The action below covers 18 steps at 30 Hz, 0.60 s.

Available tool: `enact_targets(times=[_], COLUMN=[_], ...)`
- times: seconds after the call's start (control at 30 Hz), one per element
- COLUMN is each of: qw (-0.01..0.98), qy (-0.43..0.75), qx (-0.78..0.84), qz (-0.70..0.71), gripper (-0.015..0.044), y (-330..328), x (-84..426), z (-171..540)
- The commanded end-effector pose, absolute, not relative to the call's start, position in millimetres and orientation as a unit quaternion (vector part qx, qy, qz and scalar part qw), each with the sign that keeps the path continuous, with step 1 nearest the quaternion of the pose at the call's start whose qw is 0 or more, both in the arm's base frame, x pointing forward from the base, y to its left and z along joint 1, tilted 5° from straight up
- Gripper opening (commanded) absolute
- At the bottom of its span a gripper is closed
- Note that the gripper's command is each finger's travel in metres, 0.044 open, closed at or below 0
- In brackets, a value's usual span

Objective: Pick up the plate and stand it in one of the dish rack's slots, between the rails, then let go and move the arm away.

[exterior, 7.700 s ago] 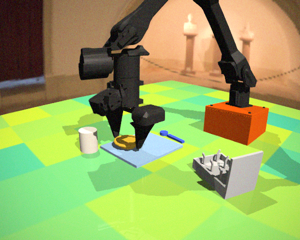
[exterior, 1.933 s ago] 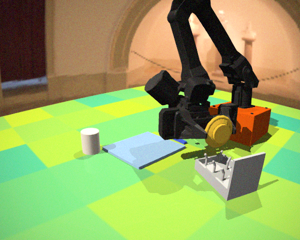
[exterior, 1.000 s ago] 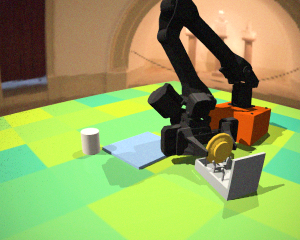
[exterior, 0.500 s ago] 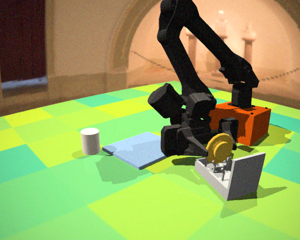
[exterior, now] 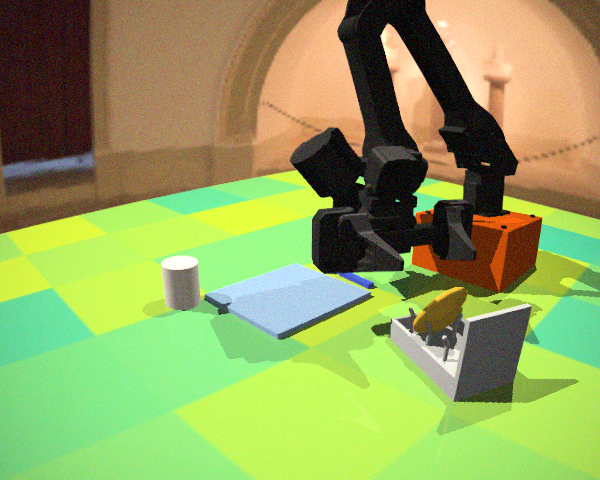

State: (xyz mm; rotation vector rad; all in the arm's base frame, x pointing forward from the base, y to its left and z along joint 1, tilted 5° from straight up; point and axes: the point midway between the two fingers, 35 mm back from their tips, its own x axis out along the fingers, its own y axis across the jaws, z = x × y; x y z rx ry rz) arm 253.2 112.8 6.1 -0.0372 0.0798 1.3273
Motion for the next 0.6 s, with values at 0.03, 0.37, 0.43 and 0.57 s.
enact_targets(times=[0.03, 0.37, 0.43, 0.57], qw=[0.786, 0.793, 0.802, 0.816], qy=[0.039, 0.056, 0.084, 0.141], qx=[-0.017, -0.013, -0.004, 0.010], qz=[0.616, 0.606, 0.592, 0.560], gripper=[0.0400, 0.0400, 0.0400, 0.0400], y=[115.7, 117.2, 116.2, 113.9], x=[254.2, 265.4, 275.8, 294.4], z=[36.3, 75.3, 73.4, 70.2])
